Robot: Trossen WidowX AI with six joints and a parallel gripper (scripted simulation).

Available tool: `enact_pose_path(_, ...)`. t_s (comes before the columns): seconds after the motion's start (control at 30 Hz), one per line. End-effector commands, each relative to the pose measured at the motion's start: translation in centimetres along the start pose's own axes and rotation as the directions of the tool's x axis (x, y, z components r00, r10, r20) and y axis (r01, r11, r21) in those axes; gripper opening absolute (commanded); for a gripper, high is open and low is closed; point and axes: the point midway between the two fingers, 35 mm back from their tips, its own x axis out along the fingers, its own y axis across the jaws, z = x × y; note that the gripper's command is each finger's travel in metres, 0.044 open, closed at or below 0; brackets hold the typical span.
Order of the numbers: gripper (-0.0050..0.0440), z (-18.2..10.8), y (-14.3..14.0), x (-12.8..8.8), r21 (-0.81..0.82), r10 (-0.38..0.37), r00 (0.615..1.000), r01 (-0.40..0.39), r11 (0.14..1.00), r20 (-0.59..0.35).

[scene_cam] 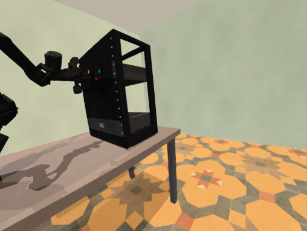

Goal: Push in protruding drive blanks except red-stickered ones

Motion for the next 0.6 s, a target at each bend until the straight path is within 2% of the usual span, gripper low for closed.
enact_pose_path(0.0,0.0,0.5,0.92,0.58,0.013,0.018,1.0,-0.018,1.0,0.012)
enact_pose_path(0.57,0.0,0.67,1.22,1.58,0.013,0.018,1.0,-0.018,1.0,0.012)
